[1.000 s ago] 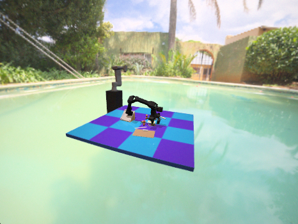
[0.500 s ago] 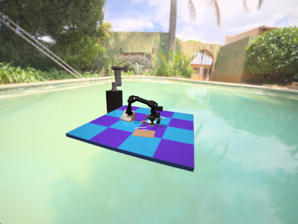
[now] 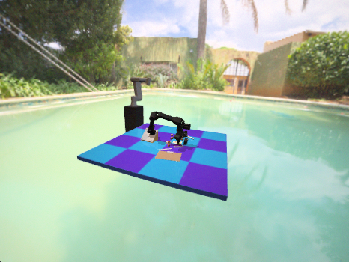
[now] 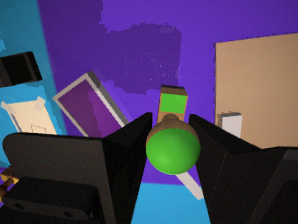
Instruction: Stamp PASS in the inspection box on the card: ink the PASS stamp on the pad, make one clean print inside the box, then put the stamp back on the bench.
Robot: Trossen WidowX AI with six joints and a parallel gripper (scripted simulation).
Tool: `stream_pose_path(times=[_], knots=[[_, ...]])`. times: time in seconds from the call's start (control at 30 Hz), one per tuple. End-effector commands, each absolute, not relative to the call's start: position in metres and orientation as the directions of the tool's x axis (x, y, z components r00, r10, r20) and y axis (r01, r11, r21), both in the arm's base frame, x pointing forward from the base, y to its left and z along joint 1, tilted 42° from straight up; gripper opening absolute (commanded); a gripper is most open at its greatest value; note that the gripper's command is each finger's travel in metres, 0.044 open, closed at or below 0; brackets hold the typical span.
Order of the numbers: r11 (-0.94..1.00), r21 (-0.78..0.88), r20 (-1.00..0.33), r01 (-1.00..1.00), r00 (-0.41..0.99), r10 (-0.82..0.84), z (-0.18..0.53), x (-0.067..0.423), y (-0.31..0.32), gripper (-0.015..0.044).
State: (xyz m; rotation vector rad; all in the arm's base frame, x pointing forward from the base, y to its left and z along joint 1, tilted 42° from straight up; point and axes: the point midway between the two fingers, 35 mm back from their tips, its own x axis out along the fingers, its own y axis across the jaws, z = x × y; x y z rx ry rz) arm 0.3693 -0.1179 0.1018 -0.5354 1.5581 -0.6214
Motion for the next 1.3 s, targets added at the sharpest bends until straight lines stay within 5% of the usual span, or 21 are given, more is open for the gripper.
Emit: stream_pose_path(times=[0.0, 0.7, 1.27], knots=[[0.744, -0.667, -0.744, 0.031, -0.078, -0.664, 0.104, 0.370, -0.116, 0.0000], [0.747, -0.664, -0.747, 0.030, -0.080, -0.660, 0.046, 0.339, -0.041, 0.0000], [0.747, -0.664, -0.747, 0.029, -0.079, -0.660, 0.040, 0.339, -0.045, 0.0000]])
